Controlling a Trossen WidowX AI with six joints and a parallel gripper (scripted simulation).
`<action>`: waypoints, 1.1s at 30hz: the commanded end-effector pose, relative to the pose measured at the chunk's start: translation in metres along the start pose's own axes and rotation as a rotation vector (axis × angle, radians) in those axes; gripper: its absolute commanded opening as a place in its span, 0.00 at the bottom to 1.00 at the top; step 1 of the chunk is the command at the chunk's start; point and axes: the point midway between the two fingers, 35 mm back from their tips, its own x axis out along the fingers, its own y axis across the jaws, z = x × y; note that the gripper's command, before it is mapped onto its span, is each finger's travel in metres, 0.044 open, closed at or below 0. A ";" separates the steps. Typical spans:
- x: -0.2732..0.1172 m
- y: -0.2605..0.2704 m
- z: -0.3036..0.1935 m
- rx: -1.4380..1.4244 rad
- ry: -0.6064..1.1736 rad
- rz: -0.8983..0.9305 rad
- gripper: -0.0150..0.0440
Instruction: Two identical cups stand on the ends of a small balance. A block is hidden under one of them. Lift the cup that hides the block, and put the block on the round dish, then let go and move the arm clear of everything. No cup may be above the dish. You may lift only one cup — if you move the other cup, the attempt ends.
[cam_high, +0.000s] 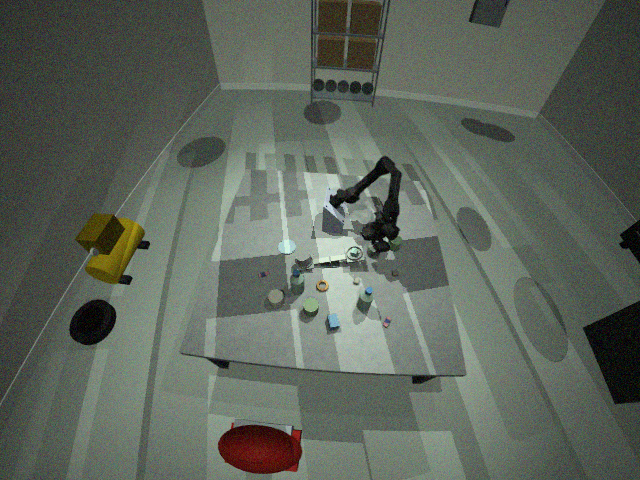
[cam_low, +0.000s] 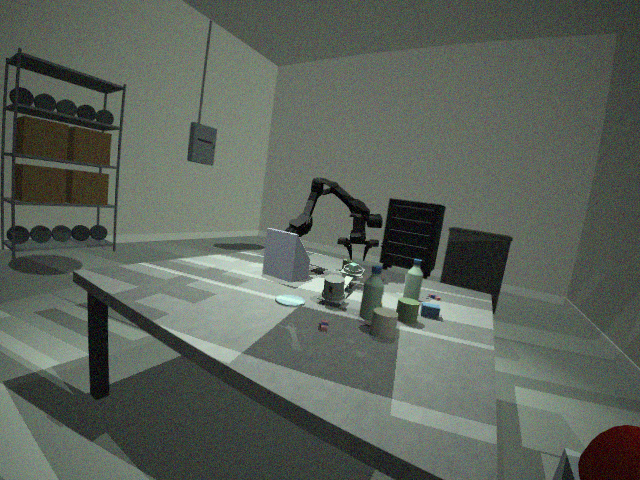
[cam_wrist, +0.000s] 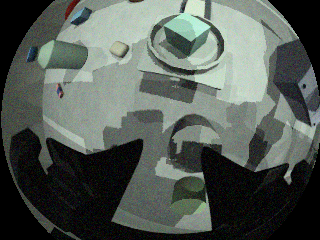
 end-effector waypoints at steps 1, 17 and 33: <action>-0.003 0.005 0.009 -0.130 -0.008 0.009 0.69; -0.015 0.018 0.041 -0.670 -0.068 0.019 0.69; -0.021 0.022 0.068 -1.157 -0.102 -0.031 0.69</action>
